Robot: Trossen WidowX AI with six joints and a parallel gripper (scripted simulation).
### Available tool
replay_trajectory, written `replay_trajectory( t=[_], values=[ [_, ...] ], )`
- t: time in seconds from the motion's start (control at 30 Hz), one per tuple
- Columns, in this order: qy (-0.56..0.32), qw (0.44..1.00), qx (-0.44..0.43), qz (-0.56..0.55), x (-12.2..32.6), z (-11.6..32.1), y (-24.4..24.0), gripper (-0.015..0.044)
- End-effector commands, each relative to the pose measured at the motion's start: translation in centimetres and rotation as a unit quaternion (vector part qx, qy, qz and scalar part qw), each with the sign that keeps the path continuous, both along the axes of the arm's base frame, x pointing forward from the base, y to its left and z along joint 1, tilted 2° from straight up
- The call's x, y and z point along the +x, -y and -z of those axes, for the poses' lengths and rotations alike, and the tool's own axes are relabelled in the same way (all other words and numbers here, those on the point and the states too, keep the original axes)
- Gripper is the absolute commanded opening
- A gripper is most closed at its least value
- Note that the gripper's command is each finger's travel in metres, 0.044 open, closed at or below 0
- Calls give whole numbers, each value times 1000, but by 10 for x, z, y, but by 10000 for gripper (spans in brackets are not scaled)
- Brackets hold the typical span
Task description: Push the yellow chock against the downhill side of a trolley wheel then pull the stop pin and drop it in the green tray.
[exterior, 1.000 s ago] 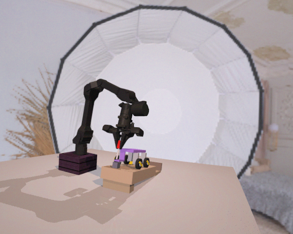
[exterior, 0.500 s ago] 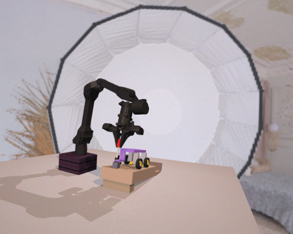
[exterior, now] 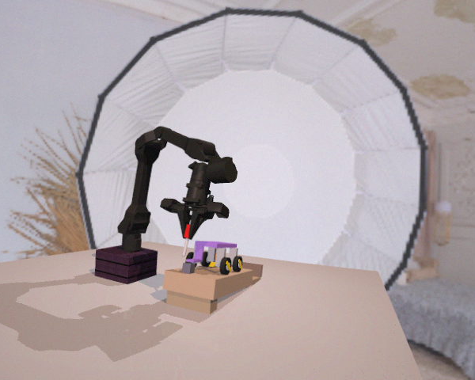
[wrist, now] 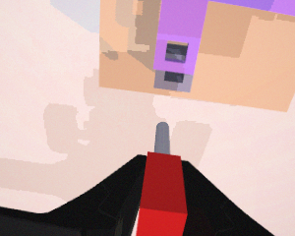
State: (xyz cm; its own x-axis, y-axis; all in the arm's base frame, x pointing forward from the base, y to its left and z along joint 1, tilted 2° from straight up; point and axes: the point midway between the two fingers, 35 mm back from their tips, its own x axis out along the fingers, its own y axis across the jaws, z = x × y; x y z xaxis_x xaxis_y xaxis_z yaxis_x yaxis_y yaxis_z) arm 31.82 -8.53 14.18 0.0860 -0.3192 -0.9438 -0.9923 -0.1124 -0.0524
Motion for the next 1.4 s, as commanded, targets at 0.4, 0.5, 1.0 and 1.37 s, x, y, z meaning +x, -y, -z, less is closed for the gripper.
replay_trajectory(
  t=[0.4, 0.5, 1.0, 1.37],
  values=[
    [2, 1000, 0, -2, -33, -1, 9, 0],
    [1, 1000, 0, -2, -42, -1, 10, 0],
    [0, 1000, 0, -2, -81, 5, 14, 0],
    [0, 1000, 1, -2, -80, 8, -12, 0]
  ],
)
